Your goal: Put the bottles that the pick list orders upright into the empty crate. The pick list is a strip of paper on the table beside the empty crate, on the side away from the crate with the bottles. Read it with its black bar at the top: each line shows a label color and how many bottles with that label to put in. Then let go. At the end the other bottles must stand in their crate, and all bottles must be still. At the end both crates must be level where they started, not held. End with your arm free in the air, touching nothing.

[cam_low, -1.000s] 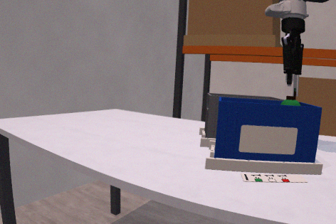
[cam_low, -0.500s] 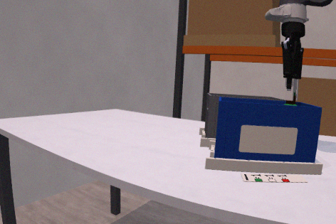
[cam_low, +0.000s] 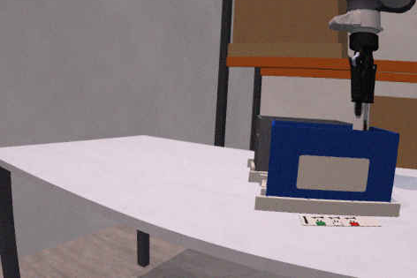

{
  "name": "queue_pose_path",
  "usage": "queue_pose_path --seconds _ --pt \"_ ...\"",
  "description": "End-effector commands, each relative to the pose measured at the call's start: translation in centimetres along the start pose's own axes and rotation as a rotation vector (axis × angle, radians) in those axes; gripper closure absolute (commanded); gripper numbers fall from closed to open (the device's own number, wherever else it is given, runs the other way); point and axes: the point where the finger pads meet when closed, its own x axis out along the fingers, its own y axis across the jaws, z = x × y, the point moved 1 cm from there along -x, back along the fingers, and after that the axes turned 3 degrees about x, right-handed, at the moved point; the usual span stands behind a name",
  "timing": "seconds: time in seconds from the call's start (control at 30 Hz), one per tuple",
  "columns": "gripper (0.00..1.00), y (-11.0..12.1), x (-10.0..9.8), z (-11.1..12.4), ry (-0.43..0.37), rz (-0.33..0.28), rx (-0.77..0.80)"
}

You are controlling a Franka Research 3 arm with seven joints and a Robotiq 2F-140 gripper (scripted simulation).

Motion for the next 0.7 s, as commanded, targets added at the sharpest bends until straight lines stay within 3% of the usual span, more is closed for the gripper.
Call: queue_pose_path --seconds 0.0,0.67 --pt "1.0 0.15 0.06 -0.4 0.013 0.003 0.011" --pt "1.0 0.15 0.96 -0.41 0.013 0.003 0.011"
